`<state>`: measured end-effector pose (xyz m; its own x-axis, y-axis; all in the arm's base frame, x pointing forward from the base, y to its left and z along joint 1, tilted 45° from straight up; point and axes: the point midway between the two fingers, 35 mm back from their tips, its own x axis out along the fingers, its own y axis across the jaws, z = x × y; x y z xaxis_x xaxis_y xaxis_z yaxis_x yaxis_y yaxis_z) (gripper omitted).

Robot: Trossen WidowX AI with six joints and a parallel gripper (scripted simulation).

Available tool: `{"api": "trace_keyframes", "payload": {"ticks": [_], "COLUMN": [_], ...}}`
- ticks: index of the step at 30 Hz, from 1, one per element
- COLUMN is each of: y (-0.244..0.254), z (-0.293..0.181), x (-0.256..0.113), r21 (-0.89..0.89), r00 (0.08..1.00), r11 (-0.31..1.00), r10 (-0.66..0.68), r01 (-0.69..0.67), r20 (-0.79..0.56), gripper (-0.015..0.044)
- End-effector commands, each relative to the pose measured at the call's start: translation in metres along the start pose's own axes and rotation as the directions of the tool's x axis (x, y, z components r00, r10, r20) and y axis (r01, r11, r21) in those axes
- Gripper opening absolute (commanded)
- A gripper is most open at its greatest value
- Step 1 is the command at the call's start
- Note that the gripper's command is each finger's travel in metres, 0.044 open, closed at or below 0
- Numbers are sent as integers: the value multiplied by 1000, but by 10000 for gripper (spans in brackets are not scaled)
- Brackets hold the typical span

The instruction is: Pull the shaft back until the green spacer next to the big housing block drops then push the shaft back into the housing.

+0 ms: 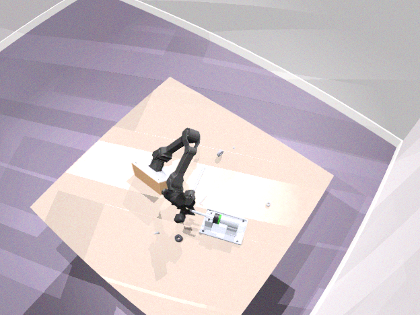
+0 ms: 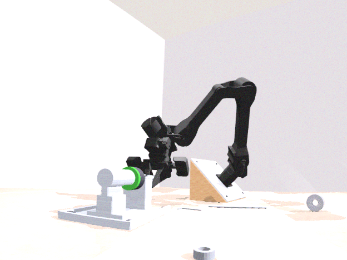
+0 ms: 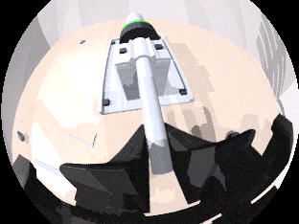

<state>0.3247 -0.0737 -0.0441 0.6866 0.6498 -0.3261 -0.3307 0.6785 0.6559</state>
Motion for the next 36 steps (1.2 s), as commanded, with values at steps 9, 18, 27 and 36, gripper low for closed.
{"api": "trace_keyframes", "payload": {"ticks": [9,18,27,36], "y": [0,0,0,0], "z": [-1,-2,-3,-3], "x": [-1,-2,-3,-3], "r21": [-3,-3,-3,-3], "r00": [1000,1000,1000,1000], "r11": [1000,1000,1000,1000], "r10": [1,1,1,1], "r01": [-1,-1,-1,-1], "r20": [1,1,1,0], "gripper": [0,0,0,0]}}
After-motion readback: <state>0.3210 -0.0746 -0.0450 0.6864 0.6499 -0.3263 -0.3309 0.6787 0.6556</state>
